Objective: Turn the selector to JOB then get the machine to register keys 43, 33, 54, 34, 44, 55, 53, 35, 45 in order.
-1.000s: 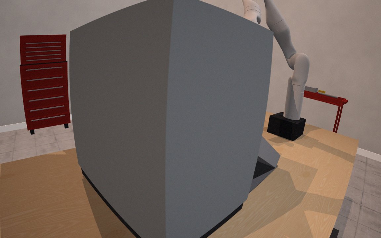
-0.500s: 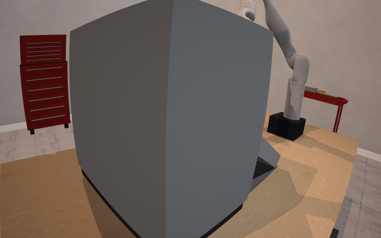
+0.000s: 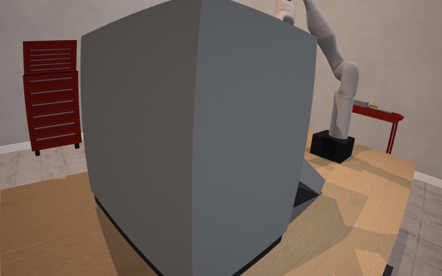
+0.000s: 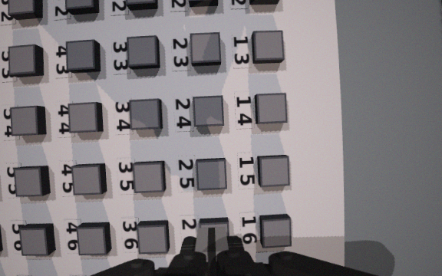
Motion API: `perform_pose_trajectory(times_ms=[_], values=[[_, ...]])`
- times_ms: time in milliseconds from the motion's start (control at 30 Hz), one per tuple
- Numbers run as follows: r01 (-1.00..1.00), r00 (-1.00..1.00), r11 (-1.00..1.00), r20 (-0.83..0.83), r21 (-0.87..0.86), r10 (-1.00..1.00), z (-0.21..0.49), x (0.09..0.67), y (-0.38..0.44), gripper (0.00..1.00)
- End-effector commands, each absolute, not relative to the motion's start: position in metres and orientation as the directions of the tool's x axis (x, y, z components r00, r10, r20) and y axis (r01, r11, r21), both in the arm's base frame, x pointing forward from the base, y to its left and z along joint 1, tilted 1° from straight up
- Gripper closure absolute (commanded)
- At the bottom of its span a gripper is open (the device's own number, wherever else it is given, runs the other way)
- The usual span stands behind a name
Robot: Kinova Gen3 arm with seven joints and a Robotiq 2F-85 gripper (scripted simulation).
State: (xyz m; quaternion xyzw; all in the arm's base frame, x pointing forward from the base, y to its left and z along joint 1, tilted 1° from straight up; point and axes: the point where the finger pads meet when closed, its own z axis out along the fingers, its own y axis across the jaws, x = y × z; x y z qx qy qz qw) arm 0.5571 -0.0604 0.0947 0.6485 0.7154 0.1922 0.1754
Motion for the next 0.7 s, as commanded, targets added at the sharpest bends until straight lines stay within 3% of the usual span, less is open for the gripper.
perform_pose_trajectory(times_ms=[0, 667], values=[[0.859, -0.097, 0.085, -0.003, 0.505, 0.995, 0.0921, 0.5597, -0.0605, 0.90], [0.859, -0.097, 0.085, -0.003, 0.505, 0.995, 0.0880, 0.5621, -0.0602, 0.90]])
